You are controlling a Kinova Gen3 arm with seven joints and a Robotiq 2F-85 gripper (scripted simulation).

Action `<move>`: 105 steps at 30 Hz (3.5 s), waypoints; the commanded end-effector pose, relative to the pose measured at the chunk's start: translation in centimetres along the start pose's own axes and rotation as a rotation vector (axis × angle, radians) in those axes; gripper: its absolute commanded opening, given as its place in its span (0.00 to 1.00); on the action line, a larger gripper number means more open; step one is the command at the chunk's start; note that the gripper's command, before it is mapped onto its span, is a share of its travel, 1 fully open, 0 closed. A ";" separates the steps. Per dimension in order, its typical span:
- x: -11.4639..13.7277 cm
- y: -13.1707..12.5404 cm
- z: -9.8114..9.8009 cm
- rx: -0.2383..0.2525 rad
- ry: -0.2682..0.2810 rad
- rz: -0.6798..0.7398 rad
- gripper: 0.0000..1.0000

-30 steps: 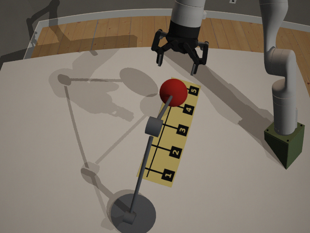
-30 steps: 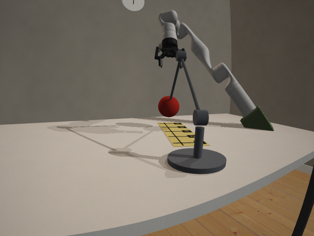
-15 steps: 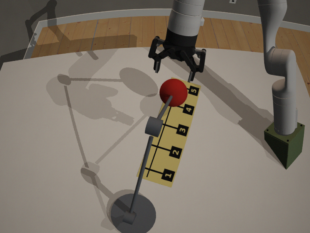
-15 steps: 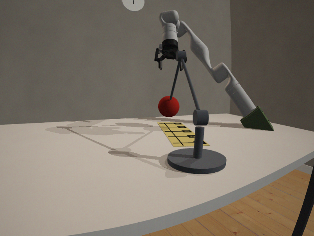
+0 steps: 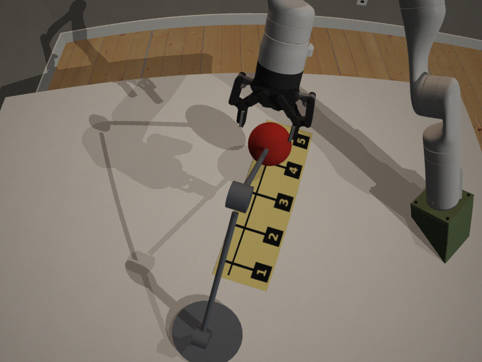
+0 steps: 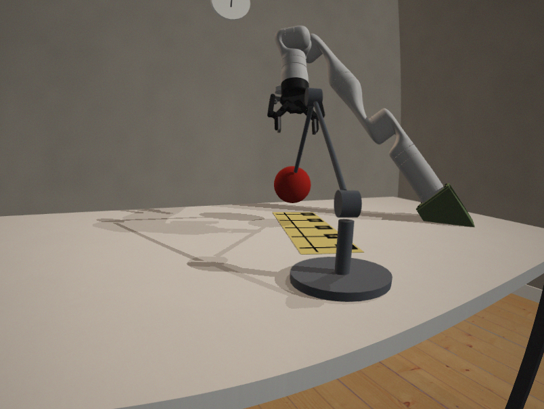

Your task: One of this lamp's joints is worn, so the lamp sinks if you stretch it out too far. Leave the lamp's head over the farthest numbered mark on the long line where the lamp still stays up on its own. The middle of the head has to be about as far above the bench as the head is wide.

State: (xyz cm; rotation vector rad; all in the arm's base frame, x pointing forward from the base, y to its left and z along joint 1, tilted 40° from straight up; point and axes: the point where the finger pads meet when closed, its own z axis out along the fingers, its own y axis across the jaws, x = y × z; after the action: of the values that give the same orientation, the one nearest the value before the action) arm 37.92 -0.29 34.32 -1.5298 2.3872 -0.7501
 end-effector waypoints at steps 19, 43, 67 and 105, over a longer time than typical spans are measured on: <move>0.0 0.1 4.9 -0.002 0.004 -0.003 1.00; 0.1 0.3 7.2 -0.009 0.014 -0.006 1.00; 0.1 0.3 7.1 -0.008 0.012 -0.005 0.00; 6.5 0.2 6.9 -0.009 0.014 -0.007 0.00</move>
State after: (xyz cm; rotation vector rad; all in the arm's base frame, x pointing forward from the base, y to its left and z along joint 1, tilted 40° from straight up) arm 38.42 -7.02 28.67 -1.5635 2.3835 -0.7474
